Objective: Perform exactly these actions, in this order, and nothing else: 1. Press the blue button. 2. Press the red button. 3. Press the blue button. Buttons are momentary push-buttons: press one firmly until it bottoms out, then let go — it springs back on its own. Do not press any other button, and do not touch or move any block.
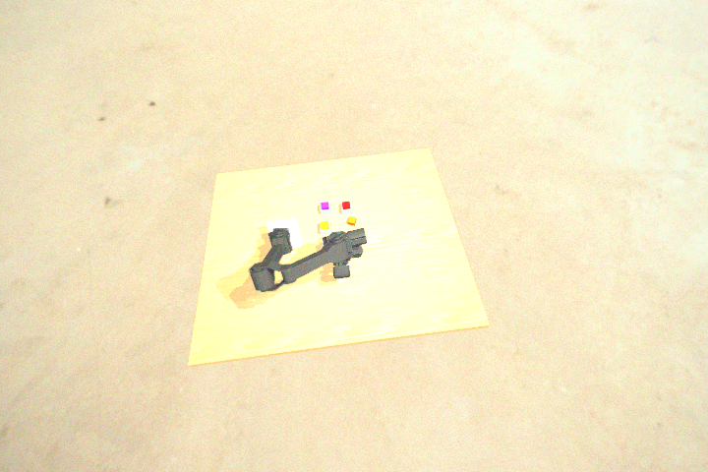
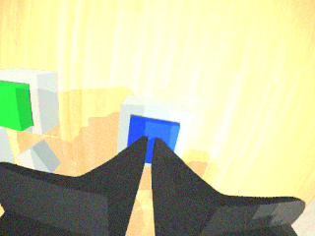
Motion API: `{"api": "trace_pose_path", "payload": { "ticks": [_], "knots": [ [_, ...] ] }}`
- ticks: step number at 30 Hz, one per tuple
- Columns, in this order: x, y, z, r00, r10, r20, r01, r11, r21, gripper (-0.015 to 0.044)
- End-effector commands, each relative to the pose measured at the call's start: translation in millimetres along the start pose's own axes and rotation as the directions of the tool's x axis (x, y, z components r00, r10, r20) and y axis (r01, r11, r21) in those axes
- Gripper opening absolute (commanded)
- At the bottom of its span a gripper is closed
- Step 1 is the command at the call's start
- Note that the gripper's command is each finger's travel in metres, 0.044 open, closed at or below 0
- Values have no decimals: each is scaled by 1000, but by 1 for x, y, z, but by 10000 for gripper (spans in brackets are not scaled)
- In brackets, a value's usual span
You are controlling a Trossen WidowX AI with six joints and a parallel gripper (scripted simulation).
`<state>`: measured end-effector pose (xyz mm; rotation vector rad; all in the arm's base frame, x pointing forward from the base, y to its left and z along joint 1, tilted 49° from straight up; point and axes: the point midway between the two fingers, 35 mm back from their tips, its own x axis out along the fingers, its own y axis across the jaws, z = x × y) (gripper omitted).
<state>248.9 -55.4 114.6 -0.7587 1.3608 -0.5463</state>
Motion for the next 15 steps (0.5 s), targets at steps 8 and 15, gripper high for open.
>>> {"api": "trace_pose_path", "payload": {
  "ticks": [8,15],
  "knots": [
    [-33,0,-1,1000,-4,-4,4,1000,-4,20],
    [-92,1,-1,1000,-4,8,4,996,-93,20]
  ]
}}
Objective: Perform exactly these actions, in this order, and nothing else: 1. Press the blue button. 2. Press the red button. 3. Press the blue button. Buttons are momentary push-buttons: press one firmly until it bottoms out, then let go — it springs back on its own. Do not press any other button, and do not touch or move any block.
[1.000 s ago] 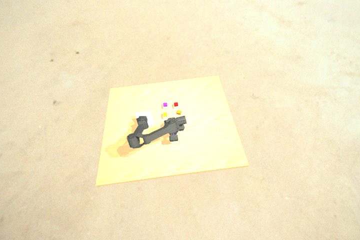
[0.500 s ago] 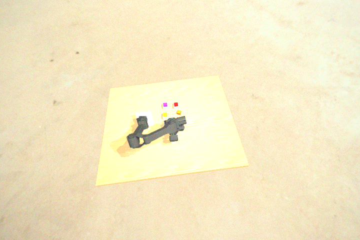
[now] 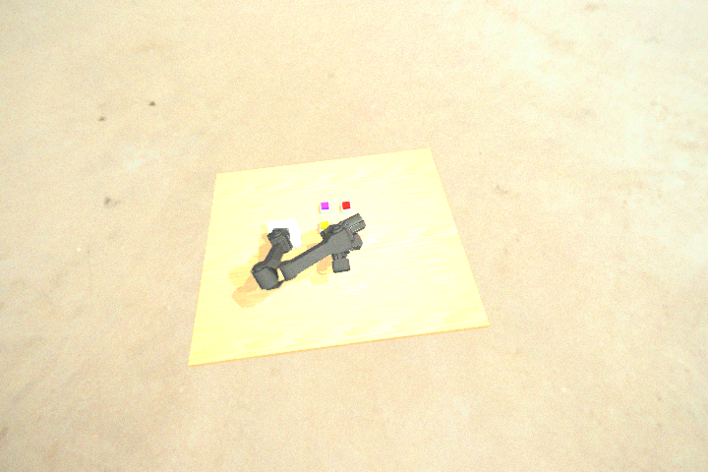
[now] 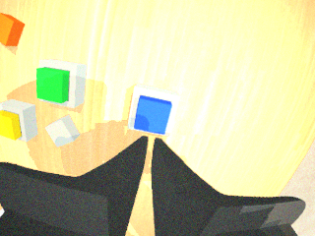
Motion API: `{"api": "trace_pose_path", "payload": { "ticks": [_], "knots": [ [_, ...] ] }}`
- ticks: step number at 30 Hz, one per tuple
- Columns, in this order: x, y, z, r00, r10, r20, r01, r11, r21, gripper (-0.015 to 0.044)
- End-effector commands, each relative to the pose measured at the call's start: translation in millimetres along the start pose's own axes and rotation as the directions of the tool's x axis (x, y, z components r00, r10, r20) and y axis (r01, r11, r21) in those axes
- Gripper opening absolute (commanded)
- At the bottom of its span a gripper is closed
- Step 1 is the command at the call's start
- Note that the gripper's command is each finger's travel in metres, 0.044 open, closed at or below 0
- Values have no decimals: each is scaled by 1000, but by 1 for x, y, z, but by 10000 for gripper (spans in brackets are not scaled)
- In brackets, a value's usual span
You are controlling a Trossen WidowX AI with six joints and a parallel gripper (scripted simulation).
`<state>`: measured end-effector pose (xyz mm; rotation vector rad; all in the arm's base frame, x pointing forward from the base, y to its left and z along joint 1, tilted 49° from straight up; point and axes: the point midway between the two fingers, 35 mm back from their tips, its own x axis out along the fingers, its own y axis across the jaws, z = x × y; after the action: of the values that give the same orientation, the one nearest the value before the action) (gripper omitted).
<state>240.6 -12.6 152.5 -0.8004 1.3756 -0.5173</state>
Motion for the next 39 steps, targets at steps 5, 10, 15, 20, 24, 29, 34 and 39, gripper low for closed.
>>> {"api": "trace_pose_path", "payload": {
  "ticks": [5,10,15,20,24,29,34,39],
  "knots": [
    [-36,0,-1,1000,-1,7,2,999,-49,20],
    [-44,41,27,1000,13,10,-13,999,-34,20],
    [-51,111,55,1000,26,8,-26,1000,-11,20],
    [-51,185,67,1000,27,5,-27,1000,14,20],
    [-46,242,66,1000,22,1,-22,999,35,20],
    [-40,277,61,1000,16,-1,-16,999,49,20],
    [-40,277,61,1000,16,-1,-16,999,49,20],
    [12,278,62,1000,15,0,-15,999,50,20]
  ]
}}
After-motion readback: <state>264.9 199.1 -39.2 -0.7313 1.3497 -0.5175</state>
